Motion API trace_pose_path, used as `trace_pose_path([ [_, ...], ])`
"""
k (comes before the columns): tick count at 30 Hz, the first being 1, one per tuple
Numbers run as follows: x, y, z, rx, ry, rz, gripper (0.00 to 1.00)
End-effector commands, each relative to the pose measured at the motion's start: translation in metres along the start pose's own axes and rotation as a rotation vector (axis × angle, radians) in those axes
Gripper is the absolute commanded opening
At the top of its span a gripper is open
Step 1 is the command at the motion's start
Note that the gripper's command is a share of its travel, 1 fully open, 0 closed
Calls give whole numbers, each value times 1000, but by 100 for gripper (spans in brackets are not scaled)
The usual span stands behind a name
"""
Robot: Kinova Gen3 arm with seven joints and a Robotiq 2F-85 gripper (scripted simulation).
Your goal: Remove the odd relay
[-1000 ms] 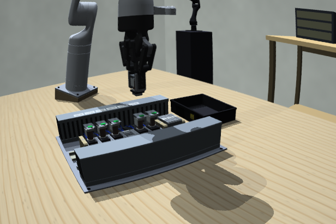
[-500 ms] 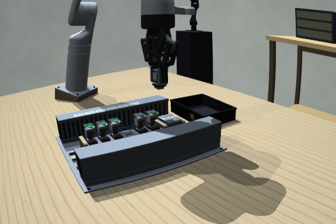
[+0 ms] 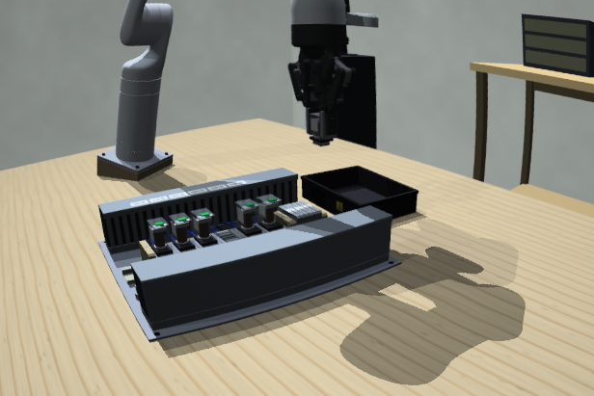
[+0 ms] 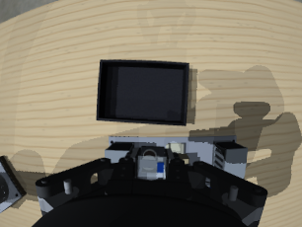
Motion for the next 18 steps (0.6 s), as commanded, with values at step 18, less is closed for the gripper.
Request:
trace_pose_path([
  [18,-23,0,-73,4,27,-1,0],
])
Point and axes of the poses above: the point where the finger pads meet when closed, its own y axis back along the fingers, its own x axis across the jaws, z = x × y, the point moved 8 cm from there along y, back along the fingers, and after that the axes turned 2 degrees about -y, right-handed, at the moved point
